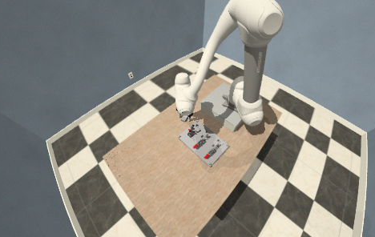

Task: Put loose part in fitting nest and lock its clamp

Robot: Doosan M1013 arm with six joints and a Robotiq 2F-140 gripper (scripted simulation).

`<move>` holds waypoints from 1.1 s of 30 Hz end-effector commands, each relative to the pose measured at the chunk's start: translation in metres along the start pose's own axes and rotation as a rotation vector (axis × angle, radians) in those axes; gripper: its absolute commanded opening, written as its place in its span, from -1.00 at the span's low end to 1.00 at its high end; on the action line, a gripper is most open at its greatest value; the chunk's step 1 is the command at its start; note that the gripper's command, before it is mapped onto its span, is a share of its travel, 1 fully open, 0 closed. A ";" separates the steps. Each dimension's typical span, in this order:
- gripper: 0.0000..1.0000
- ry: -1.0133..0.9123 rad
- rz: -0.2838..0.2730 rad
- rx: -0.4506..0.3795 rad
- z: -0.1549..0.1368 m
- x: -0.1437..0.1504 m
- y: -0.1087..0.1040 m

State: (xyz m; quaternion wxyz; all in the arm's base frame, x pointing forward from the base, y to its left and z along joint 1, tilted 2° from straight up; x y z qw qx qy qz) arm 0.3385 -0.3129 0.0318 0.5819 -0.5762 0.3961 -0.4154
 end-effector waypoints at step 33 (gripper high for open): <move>-0.80 0.000 0.000 0.000 0.000 0.000 0.000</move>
Point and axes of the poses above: the point where the finger pads meet when closed, its own y axis out along the fingers, its own x axis across the jaws, z = x × y, the point moved 8 cm from there along -y, back along the fingers, and after that the axes turned 11 degrees about -y, right-handed, at the moved point
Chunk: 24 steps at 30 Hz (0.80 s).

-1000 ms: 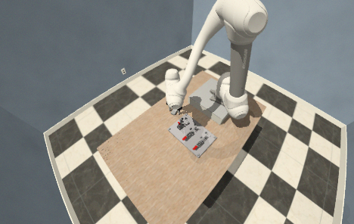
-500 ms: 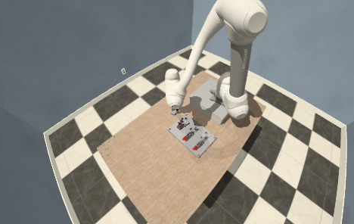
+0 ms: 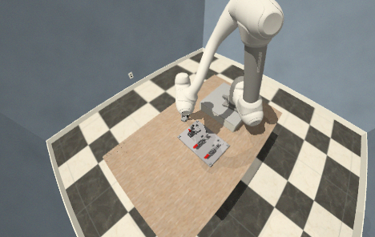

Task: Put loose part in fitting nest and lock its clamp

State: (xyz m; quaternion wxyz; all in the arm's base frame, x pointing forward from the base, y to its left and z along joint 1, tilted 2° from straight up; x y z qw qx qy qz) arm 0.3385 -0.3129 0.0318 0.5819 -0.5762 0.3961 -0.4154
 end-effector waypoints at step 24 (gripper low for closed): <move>-0.80 0.000 0.000 0.000 0.000 0.000 -0.004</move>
Point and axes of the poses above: the point where the finger pads meet when closed, its own y axis out along the fingers, its own x axis across the jaws, z = x × y, the point moved 8 cm from there along -y, back along the fingers, and after that the axes turned 11 degrees about -y, right-handed, at the moved point
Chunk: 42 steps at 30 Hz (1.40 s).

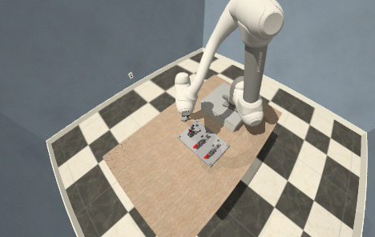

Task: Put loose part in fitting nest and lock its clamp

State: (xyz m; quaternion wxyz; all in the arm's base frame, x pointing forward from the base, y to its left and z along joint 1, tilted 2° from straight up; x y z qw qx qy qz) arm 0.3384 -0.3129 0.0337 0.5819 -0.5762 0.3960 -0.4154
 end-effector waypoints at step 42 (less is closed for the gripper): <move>-0.80 0.000 0.000 0.000 0.000 0.000 -0.113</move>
Point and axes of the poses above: the point where the finger pads meet when closed, its own y axis out along the fingers, its own x axis across the jaws, z = x × y, the point moved 8 cm from there along -y, back along the fingers, and after that the axes turned 11 degrees about -y, right-handed, at the moved point
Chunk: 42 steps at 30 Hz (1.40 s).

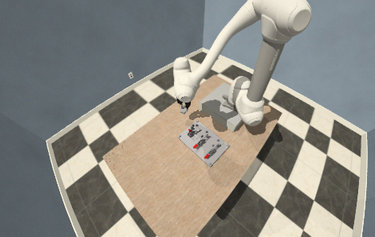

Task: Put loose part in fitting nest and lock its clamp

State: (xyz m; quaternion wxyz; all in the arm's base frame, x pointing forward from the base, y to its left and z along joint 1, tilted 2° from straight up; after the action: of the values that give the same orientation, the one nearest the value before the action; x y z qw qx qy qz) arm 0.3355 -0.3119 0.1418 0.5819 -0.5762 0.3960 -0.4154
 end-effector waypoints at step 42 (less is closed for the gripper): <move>-0.80 0.288 0.000 0.000 0.000 0.000 -0.010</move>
State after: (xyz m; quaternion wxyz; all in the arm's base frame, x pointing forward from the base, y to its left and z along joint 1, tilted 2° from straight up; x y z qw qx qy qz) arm 0.3349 -0.3121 0.1518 0.5371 -0.5257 0.4568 -0.4760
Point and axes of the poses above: the point where the finger pads meet when closed, its own y axis out along the fingers, its own x axis across the jaws, z = x × y, the point moved 8 cm from there along -y, back along the fingers, and after that the axes turned 11 degrees about -y, right-handed, at the moved point
